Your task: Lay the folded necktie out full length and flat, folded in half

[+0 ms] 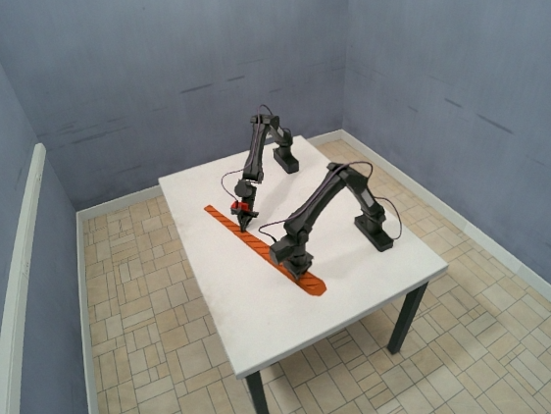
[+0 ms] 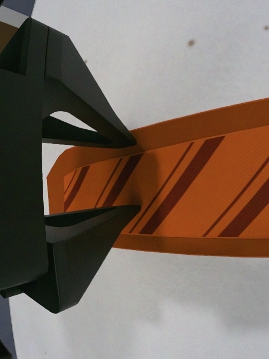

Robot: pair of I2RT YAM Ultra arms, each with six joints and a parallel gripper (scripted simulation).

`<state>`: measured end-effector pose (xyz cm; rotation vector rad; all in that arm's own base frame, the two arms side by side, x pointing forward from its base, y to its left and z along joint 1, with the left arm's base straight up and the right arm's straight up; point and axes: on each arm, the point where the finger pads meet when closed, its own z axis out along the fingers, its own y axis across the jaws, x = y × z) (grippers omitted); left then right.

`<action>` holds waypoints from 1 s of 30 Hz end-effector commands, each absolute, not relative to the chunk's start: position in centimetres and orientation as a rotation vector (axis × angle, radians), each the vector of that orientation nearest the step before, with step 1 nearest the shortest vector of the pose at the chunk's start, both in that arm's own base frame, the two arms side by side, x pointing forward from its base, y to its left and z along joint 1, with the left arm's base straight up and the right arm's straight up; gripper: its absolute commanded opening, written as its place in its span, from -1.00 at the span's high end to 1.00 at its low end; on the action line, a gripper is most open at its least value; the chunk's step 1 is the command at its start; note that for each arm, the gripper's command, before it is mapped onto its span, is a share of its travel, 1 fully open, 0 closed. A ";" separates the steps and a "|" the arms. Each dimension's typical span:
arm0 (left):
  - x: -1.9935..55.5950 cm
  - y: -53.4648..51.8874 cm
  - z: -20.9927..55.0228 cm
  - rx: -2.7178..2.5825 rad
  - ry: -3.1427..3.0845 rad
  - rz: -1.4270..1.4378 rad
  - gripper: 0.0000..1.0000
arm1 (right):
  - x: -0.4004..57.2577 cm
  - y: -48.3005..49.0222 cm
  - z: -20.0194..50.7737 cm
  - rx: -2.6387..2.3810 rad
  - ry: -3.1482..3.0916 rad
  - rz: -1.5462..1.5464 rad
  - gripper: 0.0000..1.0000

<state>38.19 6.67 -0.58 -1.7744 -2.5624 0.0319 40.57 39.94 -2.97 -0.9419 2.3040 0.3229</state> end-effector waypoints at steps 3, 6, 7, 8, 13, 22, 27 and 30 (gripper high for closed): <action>38.1 7.9 0.6 -1.787 -2.584 0.000 0.23 | 40.6 40.1 -2.7 -0.934 2.291 0.340 0.91; 38.0 8.3 0.4 -1.787 -2.584 0.000 0.23 | 40.6 40.1 -2.7 -0.934 2.291 0.340 0.91; 38.0 8.3 0.4 -1.787 -2.584 0.000 0.23 | 40.6 40.1 -2.7 -0.934 2.291 0.340 0.91; 38.0 8.3 0.4 -1.787 -2.584 0.000 0.23 | 40.6 40.1 -2.7 -0.934 2.291 0.340 0.91; 38.0 8.3 0.3 -1.787 -2.584 0.000 0.23 | 40.6 40.1 -2.7 -0.934 2.291 0.340 0.91; 38.0 8.3 -0.1 -1.787 -2.584 0.000 0.23 | 40.6 40.1 -2.7 -0.934 2.291 0.340 0.91; 38.0 8.3 -0.4 -1.787 -2.584 0.000 0.23 | 40.6 40.1 -2.7 -0.934 2.291 0.340 0.91; 38.0 8.3 -0.6 -1.787 -2.584 0.000 0.23 | 40.6 40.1 -2.7 -0.934 2.291 0.340 0.91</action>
